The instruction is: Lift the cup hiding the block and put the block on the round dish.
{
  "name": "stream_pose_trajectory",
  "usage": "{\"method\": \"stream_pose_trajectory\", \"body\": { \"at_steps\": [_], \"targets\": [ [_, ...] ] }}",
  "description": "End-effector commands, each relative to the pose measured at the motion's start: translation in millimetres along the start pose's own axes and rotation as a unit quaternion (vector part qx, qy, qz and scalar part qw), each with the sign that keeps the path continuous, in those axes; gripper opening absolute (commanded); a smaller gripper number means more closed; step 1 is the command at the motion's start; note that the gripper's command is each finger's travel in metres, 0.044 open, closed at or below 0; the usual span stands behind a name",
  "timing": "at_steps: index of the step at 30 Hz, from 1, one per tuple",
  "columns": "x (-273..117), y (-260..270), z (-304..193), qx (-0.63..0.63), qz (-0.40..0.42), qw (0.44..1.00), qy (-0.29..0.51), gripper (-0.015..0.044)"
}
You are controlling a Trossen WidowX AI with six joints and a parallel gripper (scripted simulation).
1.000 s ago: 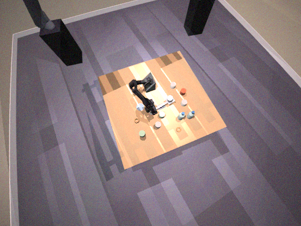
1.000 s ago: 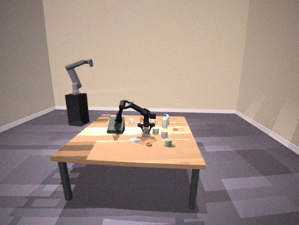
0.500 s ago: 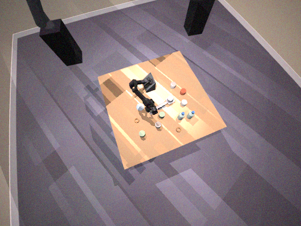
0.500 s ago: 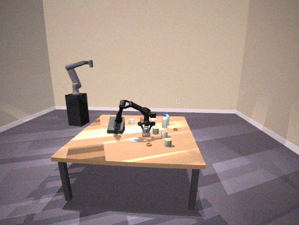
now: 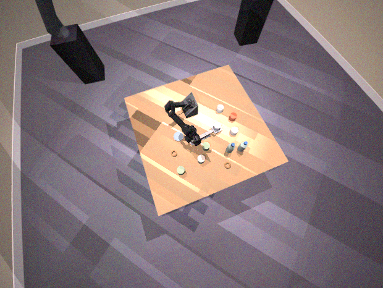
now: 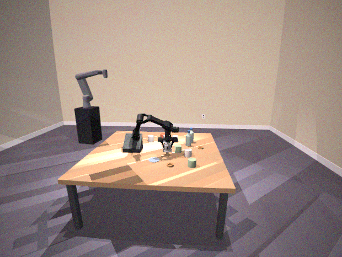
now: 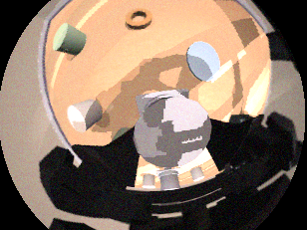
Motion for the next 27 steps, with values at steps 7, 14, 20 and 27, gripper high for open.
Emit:
{"method": "stream_pose_trajectory", "body": {
  "at_steps": [7, 14, 20, 27],
  "targets": [
    [-16.4, 3.6, -1.6, 0.004, 0.007, 1.000, 0.005, 0.0000],
    [-25.3, 3.9, -1.9, 0.004, 0.007, 1.000, 0.006, 0.0000],
    [-33.0, 3.9, -2.0, 0.004, 0.007, 1.000, 0.006, 0.0000],
    [-42.0, 3.7, -2.0, 0.004, 0.007, 1.000, 0.006, 0.0000]
  ]
}}
Point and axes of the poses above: the point midway between the two fingers, 35 mm back from their tips, its own x axis out along the fingers, its own y axis across the jaws, z = x × y, the point moved 3 cm from there along -x, back along the fingers, and after that the axes turned 14 degrees about x, right-handed, at the moved point
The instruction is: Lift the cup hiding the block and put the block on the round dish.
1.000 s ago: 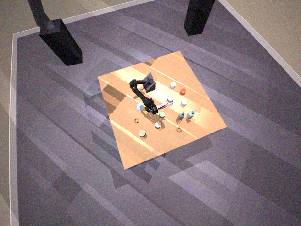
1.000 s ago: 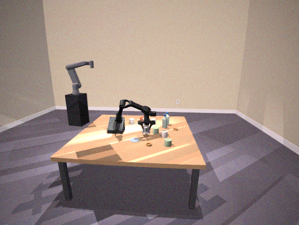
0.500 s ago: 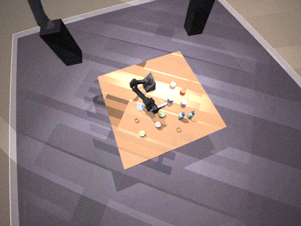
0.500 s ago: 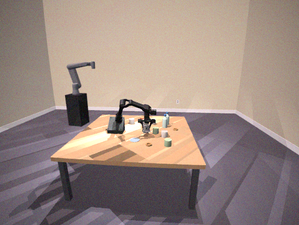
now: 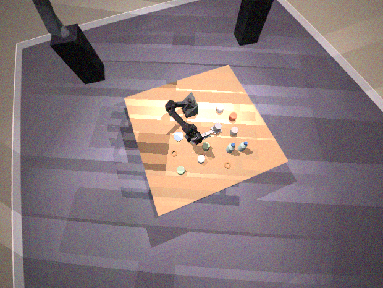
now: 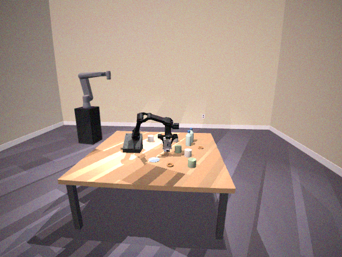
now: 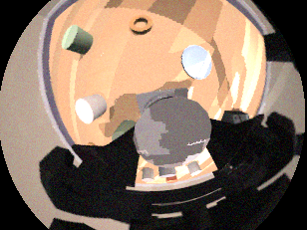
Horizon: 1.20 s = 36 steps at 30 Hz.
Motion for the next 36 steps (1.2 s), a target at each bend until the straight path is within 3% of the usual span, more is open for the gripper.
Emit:
{"method": "stream_pose_trajectory", "body": {
  "at_steps": [1, 36],
  "targets": [
    [-10.7, 3.9, 2.8, 0.009, 0.012, 1.000, -0.001, 0.0000],
    [-55.1, -1.8, 4.0, 0.009, 0.011, 1.000, -0.003, 0.0000]
  ]
}}
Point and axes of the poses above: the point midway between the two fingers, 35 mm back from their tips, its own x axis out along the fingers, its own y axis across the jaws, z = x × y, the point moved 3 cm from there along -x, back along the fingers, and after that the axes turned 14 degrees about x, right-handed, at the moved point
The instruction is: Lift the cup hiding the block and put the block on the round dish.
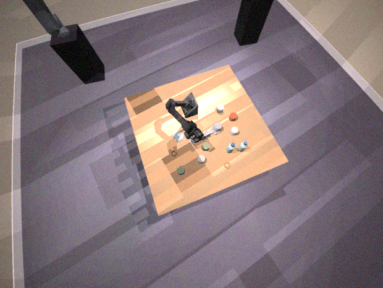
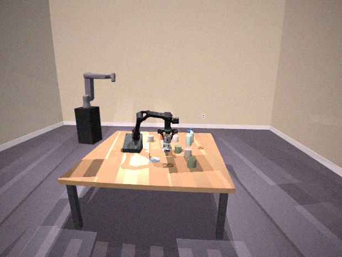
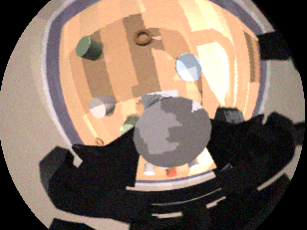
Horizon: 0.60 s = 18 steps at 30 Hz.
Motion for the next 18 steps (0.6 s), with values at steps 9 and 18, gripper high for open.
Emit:
{"method": "stream_pose_trajectory", "body": {
  "at_steps": [9, 18],
  "targets": [
    [-18.7, -2.1, 1.3, 0.002, 0.005, 1.000, 0.000, 0.0000],
    [-12.7, -2.2, 1.2, 0.000, 0.000, 1.000, -0.002, 0.0000]
  ]
}}
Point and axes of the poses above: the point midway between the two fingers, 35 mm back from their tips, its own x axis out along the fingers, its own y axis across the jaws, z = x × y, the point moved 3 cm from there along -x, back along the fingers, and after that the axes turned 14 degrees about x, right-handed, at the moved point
